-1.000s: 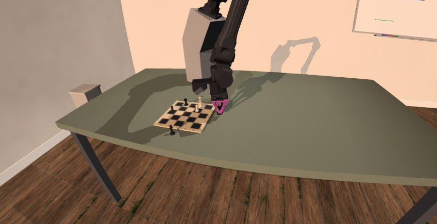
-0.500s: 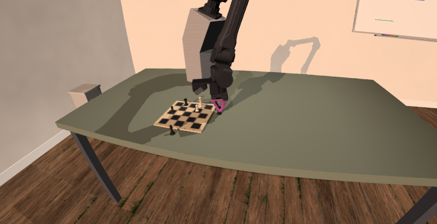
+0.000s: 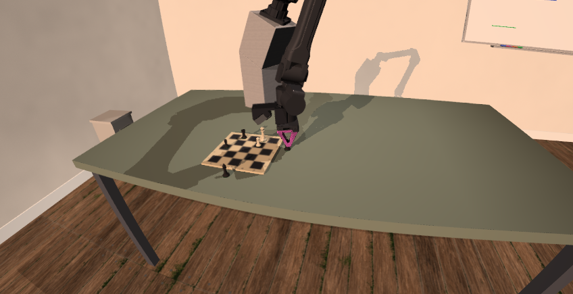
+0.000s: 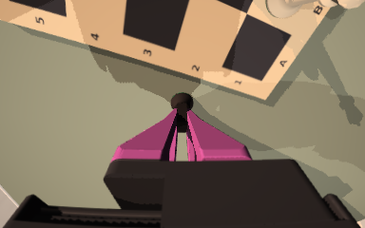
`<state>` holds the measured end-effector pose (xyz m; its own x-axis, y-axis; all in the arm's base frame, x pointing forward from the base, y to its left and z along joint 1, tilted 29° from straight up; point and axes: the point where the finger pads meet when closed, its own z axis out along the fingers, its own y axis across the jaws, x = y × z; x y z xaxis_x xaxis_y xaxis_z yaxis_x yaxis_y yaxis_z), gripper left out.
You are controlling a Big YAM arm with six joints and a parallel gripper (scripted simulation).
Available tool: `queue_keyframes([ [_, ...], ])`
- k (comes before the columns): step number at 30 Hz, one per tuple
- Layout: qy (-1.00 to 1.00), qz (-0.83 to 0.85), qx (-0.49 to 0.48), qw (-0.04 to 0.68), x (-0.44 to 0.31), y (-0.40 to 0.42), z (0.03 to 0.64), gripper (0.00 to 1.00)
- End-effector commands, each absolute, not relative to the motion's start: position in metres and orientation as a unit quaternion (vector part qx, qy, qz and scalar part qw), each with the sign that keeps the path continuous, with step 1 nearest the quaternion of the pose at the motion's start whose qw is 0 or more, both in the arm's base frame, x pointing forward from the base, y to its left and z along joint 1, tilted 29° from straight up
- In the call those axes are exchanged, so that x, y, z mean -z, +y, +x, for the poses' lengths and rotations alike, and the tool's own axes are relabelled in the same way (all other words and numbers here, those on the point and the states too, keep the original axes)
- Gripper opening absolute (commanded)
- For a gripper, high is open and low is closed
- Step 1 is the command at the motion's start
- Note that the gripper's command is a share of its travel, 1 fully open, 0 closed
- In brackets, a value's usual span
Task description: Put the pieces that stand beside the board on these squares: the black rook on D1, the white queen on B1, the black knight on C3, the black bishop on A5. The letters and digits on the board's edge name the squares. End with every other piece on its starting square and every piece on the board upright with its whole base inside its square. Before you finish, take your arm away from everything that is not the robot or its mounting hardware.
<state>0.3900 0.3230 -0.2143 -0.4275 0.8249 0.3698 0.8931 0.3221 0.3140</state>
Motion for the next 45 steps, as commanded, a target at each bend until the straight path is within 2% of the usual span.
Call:
queue_keyframes([
  [1, -0.806, -0.533, 0.248, 0.066, 0.210, 0.325, 0.397, 0.00],
  [16, -0.807, -0.534, 0.244, 0.065, 0.198, 0.312, 0.396, 0.00],
  [33, -0.810, -0.529, 0.247, 0.065, 0.119, 0.276, 0.381, 0.00],
  [45, -0.809, -0.532, 0.242, 0.066, 0.127, 0.269, 0.384, 0.00],
])
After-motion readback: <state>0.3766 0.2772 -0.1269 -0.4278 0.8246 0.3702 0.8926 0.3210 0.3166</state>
